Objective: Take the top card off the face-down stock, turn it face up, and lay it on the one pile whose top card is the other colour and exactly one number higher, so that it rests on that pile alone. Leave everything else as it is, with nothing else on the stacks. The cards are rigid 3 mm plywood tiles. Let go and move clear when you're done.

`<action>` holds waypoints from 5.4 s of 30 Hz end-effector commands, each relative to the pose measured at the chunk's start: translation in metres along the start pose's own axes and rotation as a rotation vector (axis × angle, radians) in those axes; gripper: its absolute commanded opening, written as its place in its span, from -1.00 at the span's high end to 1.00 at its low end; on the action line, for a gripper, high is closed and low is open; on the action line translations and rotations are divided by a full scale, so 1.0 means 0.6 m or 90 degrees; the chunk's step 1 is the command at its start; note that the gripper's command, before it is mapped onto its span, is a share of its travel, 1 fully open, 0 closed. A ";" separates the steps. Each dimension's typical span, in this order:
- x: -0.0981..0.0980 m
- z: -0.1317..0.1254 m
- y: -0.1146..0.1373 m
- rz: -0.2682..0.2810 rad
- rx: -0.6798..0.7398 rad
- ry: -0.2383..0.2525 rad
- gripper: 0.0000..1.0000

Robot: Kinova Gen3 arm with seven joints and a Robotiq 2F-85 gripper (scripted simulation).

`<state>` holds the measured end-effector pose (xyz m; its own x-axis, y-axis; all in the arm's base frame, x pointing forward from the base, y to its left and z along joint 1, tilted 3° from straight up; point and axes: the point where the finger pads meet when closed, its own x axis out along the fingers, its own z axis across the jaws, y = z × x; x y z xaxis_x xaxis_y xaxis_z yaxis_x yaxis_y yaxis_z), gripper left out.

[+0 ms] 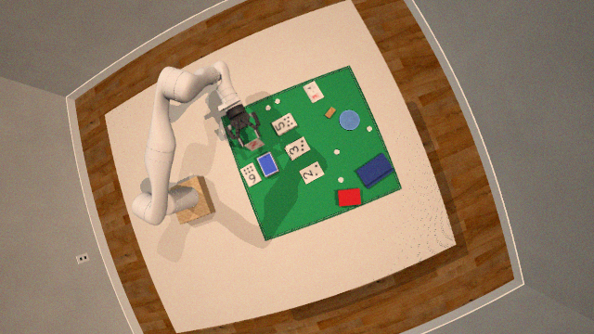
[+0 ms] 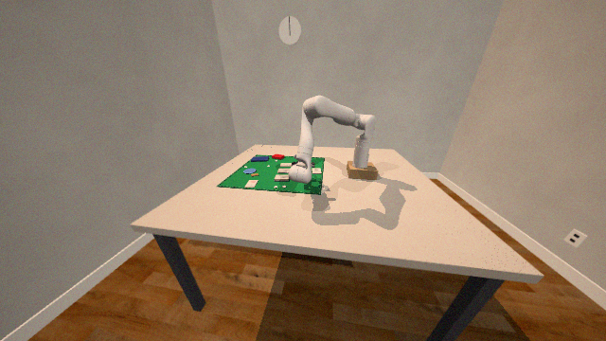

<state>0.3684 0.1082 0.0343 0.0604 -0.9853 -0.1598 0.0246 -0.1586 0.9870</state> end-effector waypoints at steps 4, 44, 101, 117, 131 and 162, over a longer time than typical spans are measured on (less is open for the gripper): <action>0.003 0.000 -0.005 0.000 0.000 0.000 -0.43; 0.019 0.002 -0.034 0.000 0.000 0.000 -0.43; -0.016 0.002 -0.055 0.000 0.000 0.000 -0.43; -0.031 0.002 -0.069 0.000 0.000 0.000 -0.43; -0.038 0.003 -0.077 0.000 0.000 0.000 -0.43; -0.040 0.003 -0.079 -0.002 0.000 0.000 -0.43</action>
<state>0.3637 0.1390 -0.0099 0.0601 -0.9851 -0.1611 0.0258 -0.1598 0.9868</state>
